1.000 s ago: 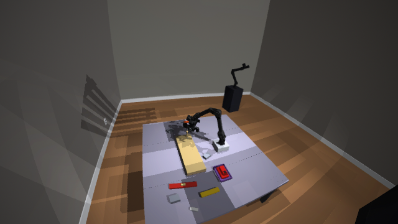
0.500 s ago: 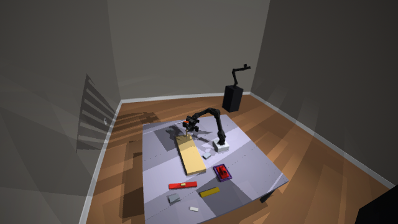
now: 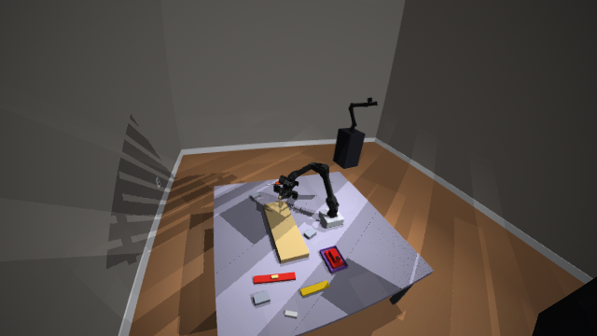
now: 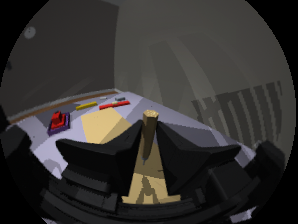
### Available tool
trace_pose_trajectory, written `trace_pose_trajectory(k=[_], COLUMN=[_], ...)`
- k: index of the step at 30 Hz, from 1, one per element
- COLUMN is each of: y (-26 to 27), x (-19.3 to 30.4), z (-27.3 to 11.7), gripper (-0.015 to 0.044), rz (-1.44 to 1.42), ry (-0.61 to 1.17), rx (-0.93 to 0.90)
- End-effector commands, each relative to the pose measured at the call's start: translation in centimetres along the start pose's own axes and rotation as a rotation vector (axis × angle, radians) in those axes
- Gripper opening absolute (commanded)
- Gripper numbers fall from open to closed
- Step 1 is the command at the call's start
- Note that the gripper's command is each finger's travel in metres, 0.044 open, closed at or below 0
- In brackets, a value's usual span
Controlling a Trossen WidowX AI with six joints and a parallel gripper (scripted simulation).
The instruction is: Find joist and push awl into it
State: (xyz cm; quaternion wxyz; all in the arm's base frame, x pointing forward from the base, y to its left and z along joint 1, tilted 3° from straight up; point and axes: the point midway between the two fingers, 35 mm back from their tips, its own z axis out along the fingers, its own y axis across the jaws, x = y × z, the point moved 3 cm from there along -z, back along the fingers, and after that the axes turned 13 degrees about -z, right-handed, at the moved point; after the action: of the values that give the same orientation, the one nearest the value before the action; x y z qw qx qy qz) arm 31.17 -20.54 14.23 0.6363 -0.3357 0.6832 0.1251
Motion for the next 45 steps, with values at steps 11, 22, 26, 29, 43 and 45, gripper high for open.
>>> trace_pose_trajectory(k=[11,22,26,29,43,45], y=[0.4,0.7,0.8,1.0,1.4,1.4], x=[1.6,2.7,3.4,3.9,5.2,5.2], z=[0.2,0.3,0.4,0.4,0.6,0.6], gripper=[0.0,0.0,0.0,0.0,0.0,0.0], rz=[0.0,0.0,0.0,0.0,0.0,0.0], ry=[-0.008,-0.008,-0.008,-0.008,-0.008,-0.008], rx=[0.001,0.001,0.001,0.001,0.001,0.001])
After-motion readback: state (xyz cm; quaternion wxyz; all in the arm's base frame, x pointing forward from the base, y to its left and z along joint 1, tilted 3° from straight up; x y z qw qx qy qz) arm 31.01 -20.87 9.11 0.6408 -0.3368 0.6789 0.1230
